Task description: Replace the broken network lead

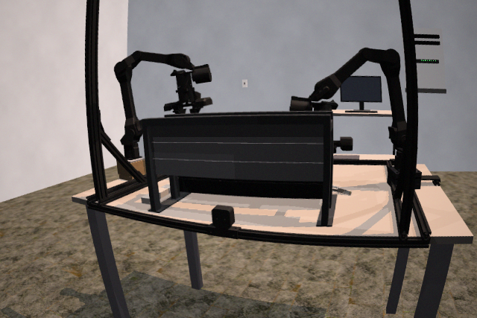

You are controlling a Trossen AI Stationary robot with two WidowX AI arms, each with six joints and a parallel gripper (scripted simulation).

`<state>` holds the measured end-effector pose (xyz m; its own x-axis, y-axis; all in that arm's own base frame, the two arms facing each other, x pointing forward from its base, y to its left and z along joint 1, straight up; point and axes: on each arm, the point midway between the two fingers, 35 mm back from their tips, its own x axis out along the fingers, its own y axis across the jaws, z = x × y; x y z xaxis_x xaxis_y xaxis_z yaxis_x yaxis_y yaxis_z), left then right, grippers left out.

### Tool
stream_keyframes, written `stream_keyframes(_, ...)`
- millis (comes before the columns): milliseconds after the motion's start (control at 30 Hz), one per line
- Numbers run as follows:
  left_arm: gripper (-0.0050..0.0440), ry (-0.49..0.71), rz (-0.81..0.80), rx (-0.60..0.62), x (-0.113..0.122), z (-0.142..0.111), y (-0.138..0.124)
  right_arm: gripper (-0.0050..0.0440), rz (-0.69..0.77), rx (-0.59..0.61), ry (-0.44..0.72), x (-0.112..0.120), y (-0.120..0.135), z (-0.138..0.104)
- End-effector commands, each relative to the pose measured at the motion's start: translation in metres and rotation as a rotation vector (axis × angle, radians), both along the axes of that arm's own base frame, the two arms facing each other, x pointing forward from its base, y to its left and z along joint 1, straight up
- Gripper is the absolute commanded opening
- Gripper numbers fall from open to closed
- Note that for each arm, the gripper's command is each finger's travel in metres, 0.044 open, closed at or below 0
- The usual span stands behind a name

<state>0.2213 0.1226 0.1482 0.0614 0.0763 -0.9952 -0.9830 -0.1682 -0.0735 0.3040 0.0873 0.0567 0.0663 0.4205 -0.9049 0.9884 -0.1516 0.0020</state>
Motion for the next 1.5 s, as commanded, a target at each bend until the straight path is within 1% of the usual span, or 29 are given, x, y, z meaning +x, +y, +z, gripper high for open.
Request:
stream_keyframes(0,0.0176,0.000,0.000,0.000,0.0000,0.0000,0.0000,0.0054,-0.002,-0.003,0.002,-0.0011,-0.0004,-0.0009)
stream_keyframes(700,0.0176,0.000,0.000,0.000,0.0000,0.0000,0.0000,0.0054,-0.002,-0.003,0.002,-0.0015,-0.0003,-0.0009)
stream_keyframes(733,0.0176,0.000,0.000,0.000,0.0000,0.0000,0.0000,0.0054,-0.002,-0.003,0.002,-0.0007,0.0036,-0.0006)
stream_keyframes(1267,0.0176,0.000,0.000,0.000,0.0000,0.0000,0.0000,0.0054,-0.002,-0.003,0.002,-0.0007,0.0036,-0.0006)
stream_keyframes(1300,0.0176,0.000,0.000,0.000,0.0000,0.0000,0.0000,0.0054,-0.002,-0.003,0.002,0.0007,0.0074,-0.0005)
stream_keyframes(1467,0.0176,0.000,0.000,0.000,0.0000,0.0000,0.0000,0.0054,-0.002,-0.003,0.002,0.0007,0.0074,-0.0005)
